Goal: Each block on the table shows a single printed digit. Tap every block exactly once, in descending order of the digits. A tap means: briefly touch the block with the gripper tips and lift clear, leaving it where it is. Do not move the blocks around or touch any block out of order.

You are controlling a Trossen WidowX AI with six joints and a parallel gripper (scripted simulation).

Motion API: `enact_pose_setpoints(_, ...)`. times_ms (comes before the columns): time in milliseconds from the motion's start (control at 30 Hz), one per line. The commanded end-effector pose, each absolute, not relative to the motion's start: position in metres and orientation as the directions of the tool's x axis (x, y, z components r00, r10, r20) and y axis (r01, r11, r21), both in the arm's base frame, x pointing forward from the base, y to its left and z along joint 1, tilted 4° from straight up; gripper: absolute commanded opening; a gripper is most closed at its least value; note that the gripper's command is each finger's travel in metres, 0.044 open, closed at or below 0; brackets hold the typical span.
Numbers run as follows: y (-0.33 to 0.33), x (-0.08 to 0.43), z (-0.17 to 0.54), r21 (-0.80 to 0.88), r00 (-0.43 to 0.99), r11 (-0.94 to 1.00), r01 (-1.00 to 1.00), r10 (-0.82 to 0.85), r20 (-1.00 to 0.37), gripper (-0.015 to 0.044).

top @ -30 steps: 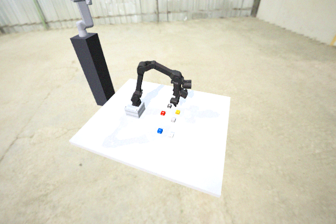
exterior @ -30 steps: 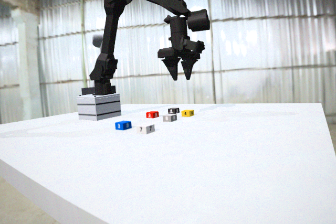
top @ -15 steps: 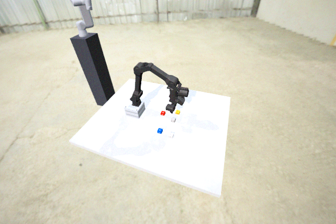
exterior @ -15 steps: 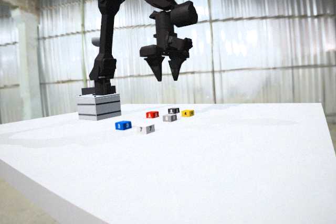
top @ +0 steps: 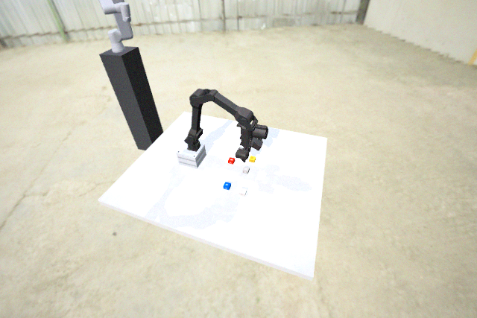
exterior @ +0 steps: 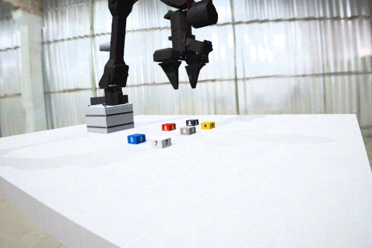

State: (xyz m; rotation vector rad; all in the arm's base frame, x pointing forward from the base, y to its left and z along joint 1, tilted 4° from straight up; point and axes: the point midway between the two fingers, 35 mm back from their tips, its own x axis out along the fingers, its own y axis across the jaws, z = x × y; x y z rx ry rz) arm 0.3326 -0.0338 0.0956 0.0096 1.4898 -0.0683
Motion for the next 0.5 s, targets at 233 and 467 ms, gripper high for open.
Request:
enact_pose_setpoints(233, -0.179, 0.342, 0.104, -0.049, 0.081, 0.997, 0.066, -0.054, -0.995, 0.0400)
enact_pose_setpoints(467, -0.179, 0.342, 0.104, -0.049, 0.081, 0.997, 0.066, -0.054, -0.995, 0.0400)
